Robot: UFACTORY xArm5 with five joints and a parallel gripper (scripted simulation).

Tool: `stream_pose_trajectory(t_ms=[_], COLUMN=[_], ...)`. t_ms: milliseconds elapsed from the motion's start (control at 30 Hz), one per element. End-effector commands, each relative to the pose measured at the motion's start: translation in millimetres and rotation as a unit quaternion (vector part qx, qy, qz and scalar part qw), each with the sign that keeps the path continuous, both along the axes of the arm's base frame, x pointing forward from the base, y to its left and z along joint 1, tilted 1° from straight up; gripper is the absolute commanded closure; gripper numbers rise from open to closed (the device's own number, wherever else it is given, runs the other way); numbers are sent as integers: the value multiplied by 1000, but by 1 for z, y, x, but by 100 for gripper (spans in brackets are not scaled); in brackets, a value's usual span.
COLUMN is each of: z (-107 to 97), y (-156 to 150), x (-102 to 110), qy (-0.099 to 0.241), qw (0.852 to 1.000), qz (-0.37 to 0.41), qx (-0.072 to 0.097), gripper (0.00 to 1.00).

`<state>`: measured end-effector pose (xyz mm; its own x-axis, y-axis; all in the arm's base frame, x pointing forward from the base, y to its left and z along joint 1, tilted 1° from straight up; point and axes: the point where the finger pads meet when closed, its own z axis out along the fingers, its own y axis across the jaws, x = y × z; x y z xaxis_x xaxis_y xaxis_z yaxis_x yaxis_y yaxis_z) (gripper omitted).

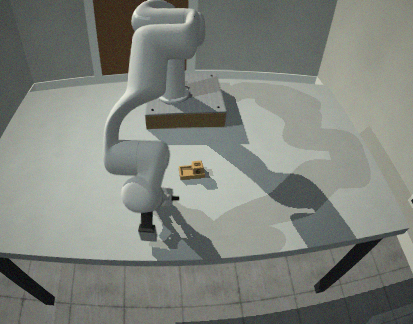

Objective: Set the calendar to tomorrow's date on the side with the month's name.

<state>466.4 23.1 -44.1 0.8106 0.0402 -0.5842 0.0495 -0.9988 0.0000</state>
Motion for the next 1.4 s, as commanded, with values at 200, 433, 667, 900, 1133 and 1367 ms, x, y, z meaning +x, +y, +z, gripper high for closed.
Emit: stream_pose_trajectory(t_ms=[200, 433, 667, 900, 1133, 1367], z=[5, 18, 47, 69, 71, 71], y=[1, 3, 2, 1, 1, 1], x=[1, 1, 2, 2, 2, 2], qy=[-2, -3, -2, -2, -2, -2], qw=[1000, 1000, 1000, 1000, 1000, 1000], qz=[1, 3, 2, 1, 1, 1], qx=[0, 0, 0, 0, 0, 0], gripper=[71, 71, 71, 71, 71, 71])
